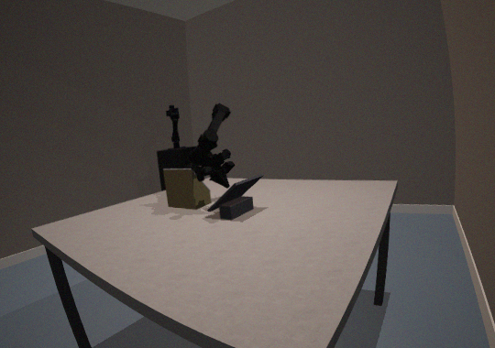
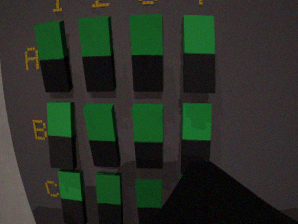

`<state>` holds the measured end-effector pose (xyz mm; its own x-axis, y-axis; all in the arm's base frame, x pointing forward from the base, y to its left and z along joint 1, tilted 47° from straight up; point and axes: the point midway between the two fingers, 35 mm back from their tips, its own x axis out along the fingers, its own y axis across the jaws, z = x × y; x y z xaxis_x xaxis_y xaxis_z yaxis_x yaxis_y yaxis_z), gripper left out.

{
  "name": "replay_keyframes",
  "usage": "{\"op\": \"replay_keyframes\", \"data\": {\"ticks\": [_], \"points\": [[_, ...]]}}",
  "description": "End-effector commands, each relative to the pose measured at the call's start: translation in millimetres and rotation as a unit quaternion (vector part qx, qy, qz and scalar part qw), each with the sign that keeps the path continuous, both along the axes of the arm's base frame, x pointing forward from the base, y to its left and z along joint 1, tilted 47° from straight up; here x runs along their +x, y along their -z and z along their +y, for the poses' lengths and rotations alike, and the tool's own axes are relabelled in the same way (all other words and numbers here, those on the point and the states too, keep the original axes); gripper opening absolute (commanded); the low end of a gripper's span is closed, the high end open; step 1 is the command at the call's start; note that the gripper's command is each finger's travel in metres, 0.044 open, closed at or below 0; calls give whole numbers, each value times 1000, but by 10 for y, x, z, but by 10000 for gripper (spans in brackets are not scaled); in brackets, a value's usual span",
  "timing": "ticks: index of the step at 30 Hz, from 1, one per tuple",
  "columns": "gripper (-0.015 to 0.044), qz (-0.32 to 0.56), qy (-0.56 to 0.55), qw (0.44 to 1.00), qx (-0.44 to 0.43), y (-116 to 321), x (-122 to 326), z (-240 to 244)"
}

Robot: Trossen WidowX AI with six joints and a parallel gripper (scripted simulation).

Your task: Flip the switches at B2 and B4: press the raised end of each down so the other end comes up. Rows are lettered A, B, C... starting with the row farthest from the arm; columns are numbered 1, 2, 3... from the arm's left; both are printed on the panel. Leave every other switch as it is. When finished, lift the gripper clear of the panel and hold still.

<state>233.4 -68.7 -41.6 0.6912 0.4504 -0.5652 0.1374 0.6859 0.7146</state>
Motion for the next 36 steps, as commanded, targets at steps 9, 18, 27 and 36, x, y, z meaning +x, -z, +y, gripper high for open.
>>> {"op": "replay_keyframes", "data": {"ticks": [9, 18, 27, 36], "points": [[0, 5, 1, 1000, 3, 92, 66, 86], [0, 5, 1, 1000, 3, 92, 66, 86], [0, 5, 1, 1000, 3, 92, 66, 86], [0, 5, 1, 1000, 3, 94, 69, 88]]}}
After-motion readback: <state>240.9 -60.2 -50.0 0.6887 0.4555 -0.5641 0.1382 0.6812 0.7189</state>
